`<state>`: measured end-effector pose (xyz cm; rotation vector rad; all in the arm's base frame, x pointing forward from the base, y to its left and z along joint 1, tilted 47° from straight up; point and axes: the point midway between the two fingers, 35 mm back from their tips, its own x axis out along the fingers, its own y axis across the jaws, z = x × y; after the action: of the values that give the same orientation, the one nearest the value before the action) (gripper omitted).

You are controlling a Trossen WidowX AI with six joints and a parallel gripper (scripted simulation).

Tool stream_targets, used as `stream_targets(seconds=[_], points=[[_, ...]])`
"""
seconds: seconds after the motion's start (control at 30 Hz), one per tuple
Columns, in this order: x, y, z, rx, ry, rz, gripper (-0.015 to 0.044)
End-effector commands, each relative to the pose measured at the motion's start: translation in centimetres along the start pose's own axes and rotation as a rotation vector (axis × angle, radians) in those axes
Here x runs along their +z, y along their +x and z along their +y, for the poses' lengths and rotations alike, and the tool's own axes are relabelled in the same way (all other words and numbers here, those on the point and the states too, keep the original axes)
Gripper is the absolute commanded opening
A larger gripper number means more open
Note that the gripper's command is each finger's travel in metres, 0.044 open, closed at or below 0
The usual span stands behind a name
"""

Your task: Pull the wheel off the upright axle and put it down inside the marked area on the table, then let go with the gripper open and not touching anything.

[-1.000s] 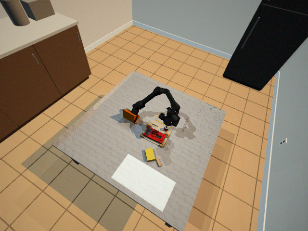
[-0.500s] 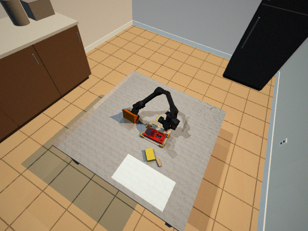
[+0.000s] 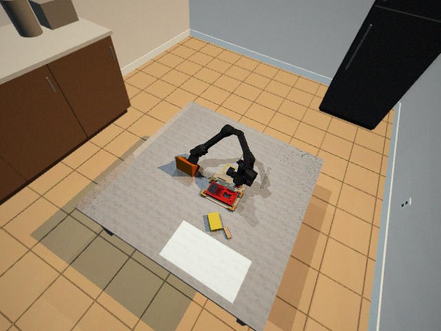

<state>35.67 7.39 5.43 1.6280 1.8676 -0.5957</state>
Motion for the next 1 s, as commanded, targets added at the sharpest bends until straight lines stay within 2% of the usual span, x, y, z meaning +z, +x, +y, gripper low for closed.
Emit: stream_targets(seconds=[0.0, 0.13, 0.97], points=[[-0.01, 0.0, -0.04, -0.002, -0.001, 0.0, 0.0102], [-0.01, -0.1, -0.04, -0.002, -0.001, 0.0, 0.0], [0.02, -0.92, 0.0, 0.001, -0.001, 0.0, 0.0]])
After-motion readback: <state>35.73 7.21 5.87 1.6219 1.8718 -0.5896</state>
